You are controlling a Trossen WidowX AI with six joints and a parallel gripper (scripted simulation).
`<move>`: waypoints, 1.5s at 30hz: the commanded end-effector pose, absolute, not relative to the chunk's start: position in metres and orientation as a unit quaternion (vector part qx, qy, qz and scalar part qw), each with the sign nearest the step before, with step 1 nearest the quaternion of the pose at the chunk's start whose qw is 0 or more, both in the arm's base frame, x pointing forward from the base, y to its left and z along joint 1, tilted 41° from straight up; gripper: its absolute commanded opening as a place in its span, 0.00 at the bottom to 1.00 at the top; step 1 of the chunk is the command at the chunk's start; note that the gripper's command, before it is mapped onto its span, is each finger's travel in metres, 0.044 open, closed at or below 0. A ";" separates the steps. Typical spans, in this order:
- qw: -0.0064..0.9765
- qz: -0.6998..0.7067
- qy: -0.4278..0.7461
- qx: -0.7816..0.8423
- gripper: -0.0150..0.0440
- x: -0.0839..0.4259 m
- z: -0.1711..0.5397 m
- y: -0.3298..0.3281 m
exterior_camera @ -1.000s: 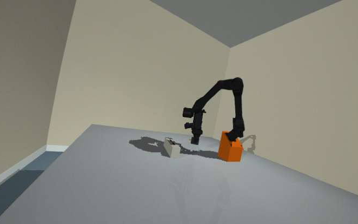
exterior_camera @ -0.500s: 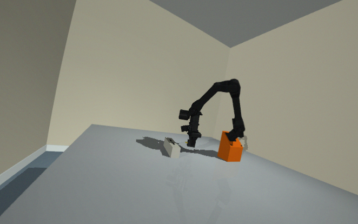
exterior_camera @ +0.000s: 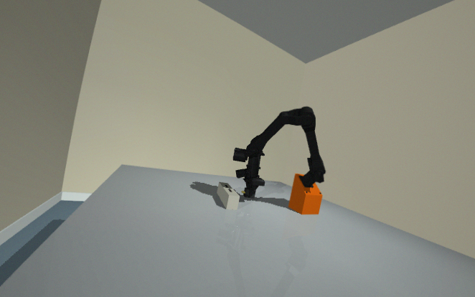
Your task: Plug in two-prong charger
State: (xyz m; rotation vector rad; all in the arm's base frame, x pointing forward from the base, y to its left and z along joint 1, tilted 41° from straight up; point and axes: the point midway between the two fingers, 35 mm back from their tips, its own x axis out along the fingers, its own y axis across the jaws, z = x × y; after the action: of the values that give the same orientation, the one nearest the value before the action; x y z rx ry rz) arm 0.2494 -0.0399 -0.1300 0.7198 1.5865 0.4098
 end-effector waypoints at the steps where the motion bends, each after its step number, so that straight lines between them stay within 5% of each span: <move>1: 0.626 0.185 0.691 0.311 0.25 0.254 -0.132 -0.038; 45: 0.634 0.201 0.686 0.296 0.25 0.300 -0.139 -0.040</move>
State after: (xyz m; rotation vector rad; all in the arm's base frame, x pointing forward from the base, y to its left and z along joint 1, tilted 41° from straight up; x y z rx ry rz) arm 0.2994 -0.0418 -0.1373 0.6673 1.5624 0.4571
